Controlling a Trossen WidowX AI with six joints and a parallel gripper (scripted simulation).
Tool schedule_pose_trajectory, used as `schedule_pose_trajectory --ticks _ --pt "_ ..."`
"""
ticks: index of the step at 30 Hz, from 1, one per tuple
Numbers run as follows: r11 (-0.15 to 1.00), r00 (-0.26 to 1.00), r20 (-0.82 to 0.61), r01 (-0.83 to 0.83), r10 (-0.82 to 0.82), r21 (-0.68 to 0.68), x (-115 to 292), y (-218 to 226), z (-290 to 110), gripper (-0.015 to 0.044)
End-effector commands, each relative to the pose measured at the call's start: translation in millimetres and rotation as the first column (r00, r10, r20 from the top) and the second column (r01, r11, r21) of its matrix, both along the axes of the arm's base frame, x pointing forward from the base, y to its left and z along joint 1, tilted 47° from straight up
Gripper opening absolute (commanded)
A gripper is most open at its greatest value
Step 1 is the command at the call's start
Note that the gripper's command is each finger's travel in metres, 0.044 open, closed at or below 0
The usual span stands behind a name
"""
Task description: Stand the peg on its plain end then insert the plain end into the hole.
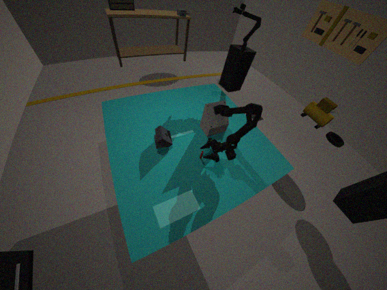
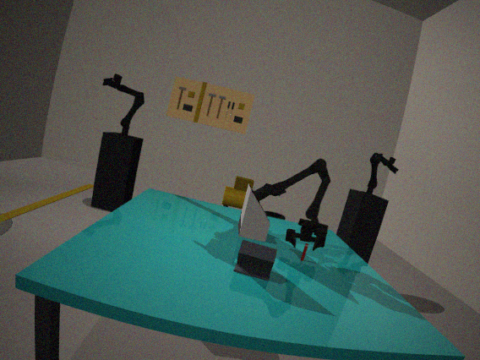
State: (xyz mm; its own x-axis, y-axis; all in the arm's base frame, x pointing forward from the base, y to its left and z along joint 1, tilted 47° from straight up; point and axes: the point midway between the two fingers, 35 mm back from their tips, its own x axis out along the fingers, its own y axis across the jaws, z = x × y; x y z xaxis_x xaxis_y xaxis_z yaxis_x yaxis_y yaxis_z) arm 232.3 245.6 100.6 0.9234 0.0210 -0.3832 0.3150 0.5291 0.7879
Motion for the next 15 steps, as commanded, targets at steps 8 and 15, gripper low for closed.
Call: schedule_pose_trajectory --ticks 8,15 --pt "1.000 1.000 -0.003 0.001 -0.001 0.000 2 -9 14 0.0440" --pt "1.000 1.000 -0.007 0.002 -0.002 0.002 4 -61 72 0.0440"
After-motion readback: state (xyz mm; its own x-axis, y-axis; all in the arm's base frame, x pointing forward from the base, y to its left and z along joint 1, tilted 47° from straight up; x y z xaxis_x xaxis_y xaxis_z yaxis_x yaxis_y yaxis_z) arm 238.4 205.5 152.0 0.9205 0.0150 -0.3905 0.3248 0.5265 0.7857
